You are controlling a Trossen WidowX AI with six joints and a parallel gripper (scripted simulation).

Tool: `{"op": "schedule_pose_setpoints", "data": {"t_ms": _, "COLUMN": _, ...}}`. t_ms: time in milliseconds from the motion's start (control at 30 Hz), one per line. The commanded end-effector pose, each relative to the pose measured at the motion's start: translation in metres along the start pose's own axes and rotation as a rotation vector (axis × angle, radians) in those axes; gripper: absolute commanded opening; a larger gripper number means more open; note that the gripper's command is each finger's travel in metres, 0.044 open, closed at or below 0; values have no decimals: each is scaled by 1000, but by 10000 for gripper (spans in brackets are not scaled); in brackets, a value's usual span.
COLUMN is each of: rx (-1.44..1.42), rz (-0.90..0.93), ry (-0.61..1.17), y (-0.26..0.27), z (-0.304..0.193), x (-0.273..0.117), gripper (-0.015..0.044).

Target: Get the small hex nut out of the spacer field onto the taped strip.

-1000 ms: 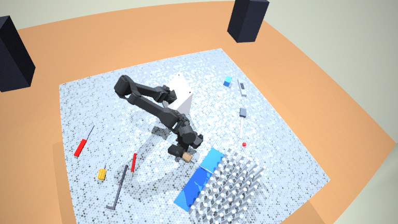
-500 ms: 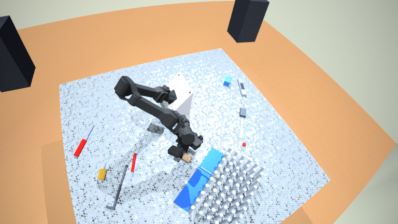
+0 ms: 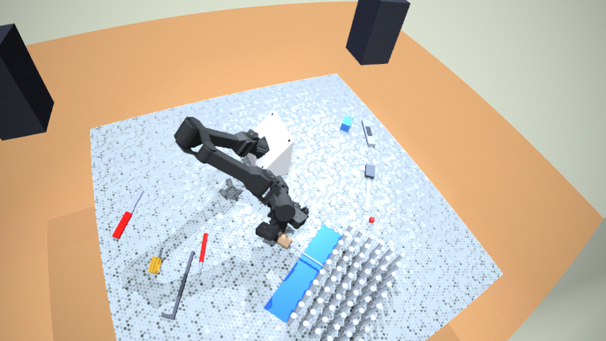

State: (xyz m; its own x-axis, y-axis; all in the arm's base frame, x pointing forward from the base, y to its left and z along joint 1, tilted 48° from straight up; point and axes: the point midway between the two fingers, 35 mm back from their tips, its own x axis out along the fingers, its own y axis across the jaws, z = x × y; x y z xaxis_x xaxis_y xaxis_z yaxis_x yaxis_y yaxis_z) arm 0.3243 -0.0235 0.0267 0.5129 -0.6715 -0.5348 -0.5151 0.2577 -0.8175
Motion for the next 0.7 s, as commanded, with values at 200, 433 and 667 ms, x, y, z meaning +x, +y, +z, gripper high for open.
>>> {"op": "schedule_pose_setpoints", "data": {"t_ms": 200, "rx": -2, "rz": 2, "ry": -5, "y": 1, "z": -4, "x": -1, "gripper": 0}}
{"op": "schedule_pose_setpoints", "data": {"t_ms": 433, "rx": -2, "rz": 2, "ry": -4, "y": 2, "z": -8, "x": -2, "gripper": 0}}
{"op": "schedule_pose_setpoints", "data": {"t_ms": 667, "rx": -2, "rz": 2, "ry": -4, "y": 2, "z": -11, "x": -3, "gripper": 0}}
